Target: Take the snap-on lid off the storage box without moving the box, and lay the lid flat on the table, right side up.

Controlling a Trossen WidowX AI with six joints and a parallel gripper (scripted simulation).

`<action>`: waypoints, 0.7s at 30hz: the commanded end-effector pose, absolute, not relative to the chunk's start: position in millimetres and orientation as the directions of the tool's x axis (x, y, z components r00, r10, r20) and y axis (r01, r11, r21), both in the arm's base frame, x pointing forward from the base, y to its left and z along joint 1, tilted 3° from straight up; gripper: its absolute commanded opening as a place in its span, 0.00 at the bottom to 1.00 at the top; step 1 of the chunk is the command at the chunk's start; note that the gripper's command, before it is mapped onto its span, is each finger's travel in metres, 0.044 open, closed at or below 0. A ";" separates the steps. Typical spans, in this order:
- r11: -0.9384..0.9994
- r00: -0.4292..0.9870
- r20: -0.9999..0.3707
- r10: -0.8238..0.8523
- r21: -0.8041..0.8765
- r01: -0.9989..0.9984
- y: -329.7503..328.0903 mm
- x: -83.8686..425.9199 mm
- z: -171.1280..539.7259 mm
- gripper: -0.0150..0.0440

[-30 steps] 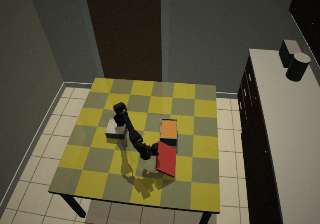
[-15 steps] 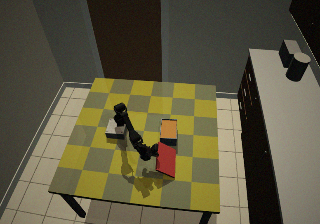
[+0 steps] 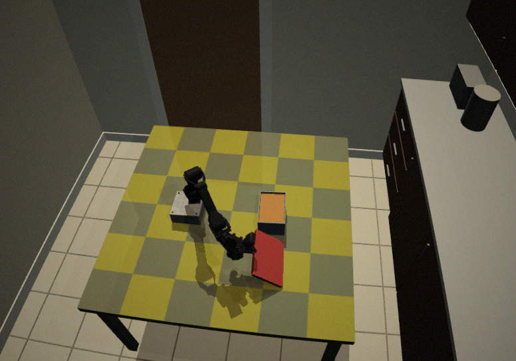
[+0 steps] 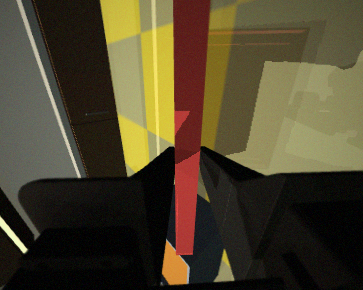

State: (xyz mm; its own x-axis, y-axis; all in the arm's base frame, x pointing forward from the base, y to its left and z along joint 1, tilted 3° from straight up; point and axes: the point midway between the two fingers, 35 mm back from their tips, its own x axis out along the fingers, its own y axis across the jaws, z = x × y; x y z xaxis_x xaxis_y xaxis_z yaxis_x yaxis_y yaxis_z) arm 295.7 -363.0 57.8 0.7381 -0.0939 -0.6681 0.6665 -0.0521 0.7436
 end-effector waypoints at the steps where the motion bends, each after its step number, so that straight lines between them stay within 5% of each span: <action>1: -0.050 0.741 -0.666 -0.091 0.746 0.664 -362.6 295.9 54.3 0.25; 21: -0.050 0.741 -0.666 -0.091 0.746 0.664 -362.8 295.3 38.3 0.25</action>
State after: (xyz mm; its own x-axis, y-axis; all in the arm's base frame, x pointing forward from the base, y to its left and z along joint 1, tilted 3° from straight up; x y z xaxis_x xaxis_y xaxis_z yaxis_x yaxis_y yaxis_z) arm 296.8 -364.2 47.2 0.7493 -0.0952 -0.6554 0.6548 -0.0421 0.7547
